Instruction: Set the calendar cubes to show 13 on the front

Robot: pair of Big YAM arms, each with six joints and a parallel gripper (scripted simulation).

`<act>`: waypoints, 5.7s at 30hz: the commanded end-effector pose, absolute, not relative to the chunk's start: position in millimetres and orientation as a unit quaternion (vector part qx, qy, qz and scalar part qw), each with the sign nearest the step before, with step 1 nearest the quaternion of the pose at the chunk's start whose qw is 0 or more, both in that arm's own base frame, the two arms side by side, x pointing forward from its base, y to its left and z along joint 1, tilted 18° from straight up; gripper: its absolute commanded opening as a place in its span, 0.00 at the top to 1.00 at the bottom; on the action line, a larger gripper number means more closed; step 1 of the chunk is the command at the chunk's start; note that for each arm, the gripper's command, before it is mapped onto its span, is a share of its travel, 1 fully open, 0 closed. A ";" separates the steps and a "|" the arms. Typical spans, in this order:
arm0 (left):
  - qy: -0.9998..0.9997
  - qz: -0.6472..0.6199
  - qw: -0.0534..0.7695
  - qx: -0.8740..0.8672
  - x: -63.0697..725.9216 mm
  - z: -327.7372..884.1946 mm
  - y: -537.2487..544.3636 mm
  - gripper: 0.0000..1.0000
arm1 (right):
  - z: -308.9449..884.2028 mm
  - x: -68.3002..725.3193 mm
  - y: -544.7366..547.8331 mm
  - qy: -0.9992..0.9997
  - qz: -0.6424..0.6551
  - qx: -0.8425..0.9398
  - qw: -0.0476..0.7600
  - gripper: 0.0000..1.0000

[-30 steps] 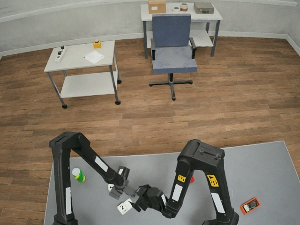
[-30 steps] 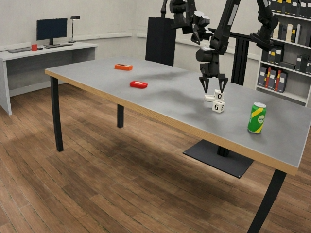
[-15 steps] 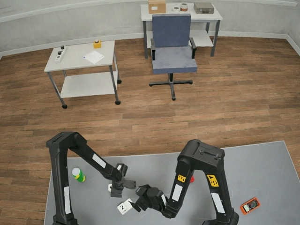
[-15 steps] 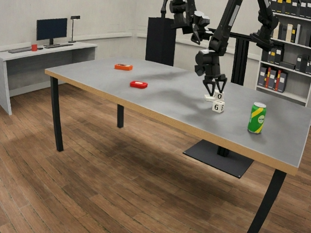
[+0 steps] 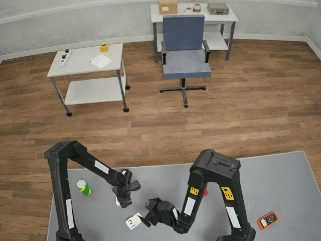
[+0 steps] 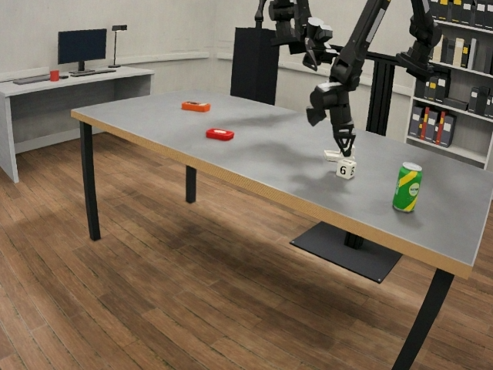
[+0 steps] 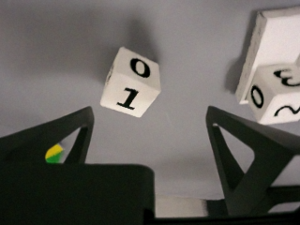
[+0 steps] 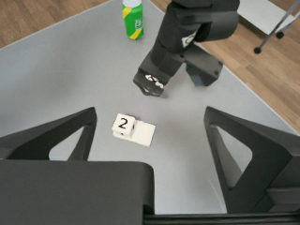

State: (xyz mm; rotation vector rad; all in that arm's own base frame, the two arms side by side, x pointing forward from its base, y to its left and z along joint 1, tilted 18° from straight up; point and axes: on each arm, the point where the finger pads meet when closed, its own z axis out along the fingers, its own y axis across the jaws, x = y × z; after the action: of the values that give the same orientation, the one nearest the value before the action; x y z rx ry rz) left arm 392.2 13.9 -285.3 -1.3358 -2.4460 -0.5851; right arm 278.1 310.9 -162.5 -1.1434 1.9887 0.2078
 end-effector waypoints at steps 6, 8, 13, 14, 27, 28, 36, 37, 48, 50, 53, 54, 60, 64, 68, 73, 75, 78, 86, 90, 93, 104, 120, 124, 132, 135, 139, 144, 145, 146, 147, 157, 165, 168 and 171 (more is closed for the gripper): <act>-0.931 -0.205 0.115 -0.278 416.5 -268.5 26.5 0.00 | -160.1 281.9 312.0 0.788 0.083 -0.450 0.411 0.00; -0.946 -0.199 0.110 -0.231 419.2 -267.2 30.0 0.00 | -160.1 281.9 312.0 0.788 0.083 -0.450 0.411 0.00; -0.969 -0.185 0.098 -0.133 424.4 -264.5 37.0 0.00 | -160.1 281.9 312.0 0.788 0.083 -0.450 0.411 0.00; -0.972 -0.182 0.095 -0.112 425.4 -263.9 38.4 0.00 | -160.1 281.9 312.0 0.788 0.083 -0.450 0.411 0.00; -0.978 -0.140 0.054 0.141 440.4 -257.9 55.6 0.00 | -160.1 281.9 312.0 0.788 0.083 -0.450 0.411 0.00; -0.976 -0.136 0.051 0.161 441.4 -257.4 57.0 0.00 | -160.1 281.9 312.0 0.788 0.083 -0.450 0.411 0.00; -0.945 -0.104 0.024 0.308 449.3 -254.1 67.3 0.00 | -160.1 281.9 312.0 0.788 0.083 -0.450 0.411 0.00; -0.945 -0.104 0.024 0.308 449.3 -254.1 67.3 0.00 | -160.1 281.9 312.0 0.788 0.083 -0.450 0.411 0.00; -0.911 -0.068 0.005 0.407 454.7 -250.5 76.8 0.00 | -160.1 281.9 312.0 0.788 0.083 -0.450 0.411 0.00; -0.915 -0.069 0.009 0.398 453.7 -250.4 70.6 0.00 | -160.1 281.9 312.0 0.788 0.083 -0.450 0.411 0.00; -0.915 -0.069 0.009 0.398 453.8 -250.4 69.9 0.00 | -160.1 281.9 312.0 0.788 0.083 -0.450 0.411 0.00; -0.915 -0.069 0.009 0.398 453.8 -250.4 69.9 0.00 | -160.1 281.9 312.0 0.788 0.083 -0.450 0.411 0.00; -0.925 -0.069 0.006 0.373 454.0 -250.7 63.0 0.23 | -160.2 287.6 309.7 0.788 0.076 -0.452 0.411 0.00; -0.952 -0.072 -0.001 0.297 450.8 -253.9 51.6 0.31 | -159.5 289.1 310.0 0.774 0.064 -0.490 0.396 0.00; -0.978 -0.077 -0.013 0.193 441.2 -259.2 30.6 0.31 | -163.8 286.0 307.4 0.760 0.067 -0.538 0.358 0.00; -0.989 -0.084 -0.009 0.123 425.9 -271.1 19.5 0.31 | -165.2 284.0 305.4 0.751 0.069 -0.562 0.338 0.00; -0.994 -0.091 -0.006 0.057 409.5 -281.5 8.5 0.31 | -165.7 281.5 303.6 0.744 0.075 -0.583 0.319 0.00; -0.995 -0.098 -0.007 -0.016 395.1 -287.6 -2.8 0.31 | -165.4 278.4 301.5 0.735 0.084 -0.603 0.299 0.00; -0.974 -0.117 -0.007 -0.196 357.3 -298.1 -24.4 0.31 | -161.9 270.8 296.4 0.715 0.108 -0.641 0.259 0.00; -0.962 -0.122 -0.005 -0.243 348.7 -299.8 -28.1 0.31 | -167.7 265.5 291.8 0.713 0.112 -0.648 0.244 0.00; -0.937 -0.132 -0.003 -0.323 328.9 -302.1 -34.6 0.31 | -158.7 267.0 294.6 0.708 0.124 -0.651 0.242 0.00; -0.886 -0.151 0.034 -0.436 259.8 -312.1 -40.3 0.31 | -162.2 266.8 294.7 0.714 0.130 -0.645 0.239 0.00; -0.895 -0.151 0.030 -0.419 270.1 -327.2 -30.6 0.31 | -163.6 258.5 294.2 0.711 0.131 -0.650 0.234 0.00; -0.895 -0.151 0.030 -0.419 270.2 -330.1 -29.7 0.31 | -163.6 258.5 294.2 0.711 0.131 -0.650 0.234 0.00; -0.895 -0.151 0.030 -0.419 270.9 -341.5 -26.1 0.31 | -163.6 258.5 294.2 0.711 0.131 -0.650 0.234 0.00; -0.895 -0.151 0.030 -0.419 271.1 -345.8 -24.8 0.31 | -163.6 258.5 294.2 0.711 0.131 -0.650 0.234 0.00; -0.895 -0.151 0.030 -0.419 271.2 -348.7 -23.9 0.31 | -163.6 258.5 294.2 0.711 0.131 -0.650 0.234 0.00; -0.895 -0.151 0.030 -0.419 271.6 -354.4 -22.1 0.31 | -163.6 258.5 294.2 0.711 0.131 -0.650 0.234 0.00; -0.895 -0.151 0.030 -0.419 271.6 -354.4 -22.1 0.31 | -163.6 258.5 294.2 0.711 0.131 -0.650 0.234 0.00; -0.895 -0.151 0.031 -0.419 271.4 -354.4 -22.0 0.31 | -163.6 258.5 294.2 0.711 0.131 -0.650 0.234 0.00; -0.895 -0.151 0.032 -0.419 270.5 -354.3 -21.8 0.31 | -163.6 258.5 294.2 0.711 0.131 -0.650 0.234 0.00; -0.895 -0.151 0.033 -0.418 269.6 -354.1 -21.5 0.40 | -163.6 258.5 294.2 0.711 0.131 -0.650 0.234 0.00; -0.895 -0.150 0.037 -0.418 269.8 -354.6 -21.7 0.51 | -163.6 258.5 294.2 0.711 0.131 -0.650 0.234 0.00; -0.896 -0.151 0.027 -0.416 279.4 -350.1 -24.5 0.55 | -163.6 258.5 294.2 0.711 0.131 -0.650 0.234 0.00; -0.896 -0.151 0.027 -0.416 279.2 -349.9 -24.4 0.60 | -163.6 258.5 294.2 0.711 0.131 -0.650 0.234 0.00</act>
State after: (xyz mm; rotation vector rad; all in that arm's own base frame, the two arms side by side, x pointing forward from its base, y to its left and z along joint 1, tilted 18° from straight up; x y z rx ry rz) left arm 278.1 -29.4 -347.2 -1.3010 -2.7674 -0.4664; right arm 250.4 289.2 -165.6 -1.7909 1.9706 0.3638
